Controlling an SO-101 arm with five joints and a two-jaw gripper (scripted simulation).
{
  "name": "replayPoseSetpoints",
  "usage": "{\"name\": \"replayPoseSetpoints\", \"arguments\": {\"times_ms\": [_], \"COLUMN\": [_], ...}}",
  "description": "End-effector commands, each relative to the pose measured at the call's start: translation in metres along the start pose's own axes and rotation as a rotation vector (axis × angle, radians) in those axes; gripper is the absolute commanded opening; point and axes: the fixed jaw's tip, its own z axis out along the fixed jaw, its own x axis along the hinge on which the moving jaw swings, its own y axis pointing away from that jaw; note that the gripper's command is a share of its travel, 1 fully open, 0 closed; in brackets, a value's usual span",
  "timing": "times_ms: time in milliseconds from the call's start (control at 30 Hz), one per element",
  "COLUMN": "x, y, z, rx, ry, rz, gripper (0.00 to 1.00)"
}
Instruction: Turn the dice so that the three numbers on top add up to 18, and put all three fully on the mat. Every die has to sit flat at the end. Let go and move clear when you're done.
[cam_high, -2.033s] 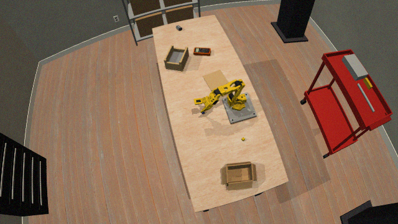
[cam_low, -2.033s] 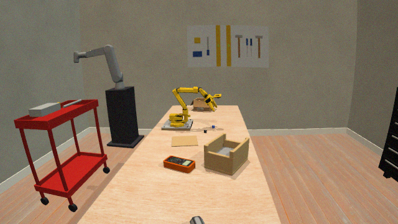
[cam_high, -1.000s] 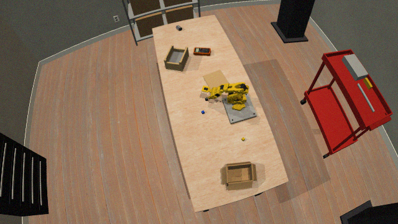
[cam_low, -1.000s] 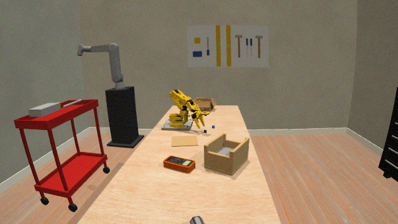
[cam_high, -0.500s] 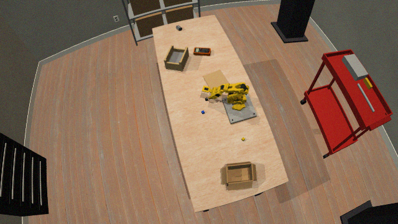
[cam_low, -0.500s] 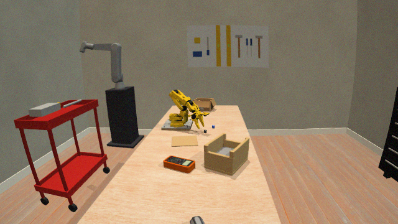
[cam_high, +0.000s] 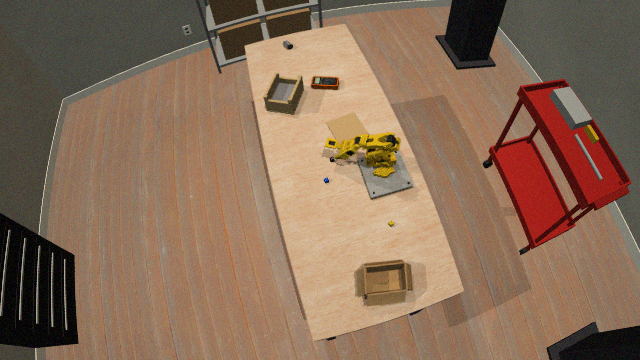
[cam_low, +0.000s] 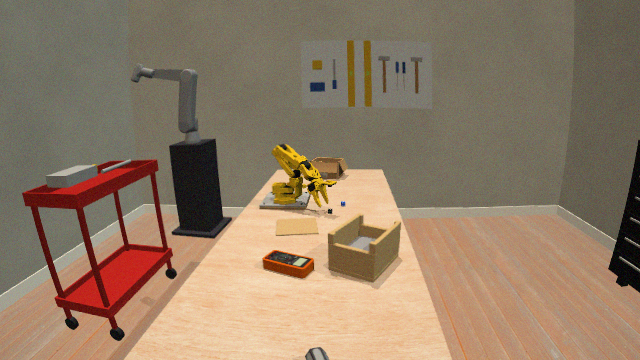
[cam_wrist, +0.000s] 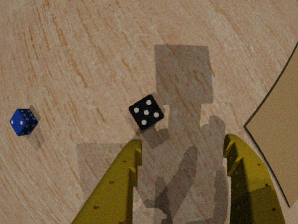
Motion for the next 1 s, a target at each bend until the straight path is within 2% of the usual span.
{"name": "replayPoseSetpoints", "arguments": {"times_ms": [0, 800, 967], "x": [0.0027, 0.0027, 0.0018], "y": [-0.0011, -0.0011, 0.0037], "z": [0.0006, 0.0006, 0.0009], "rx": [0.003, 0.003, -0.013], "ry": [0.001, 0.001, 0.001], "rz": [-0.004, -0.004, -0.027], "gripper": [0.25, 0.25, 0.25]}}
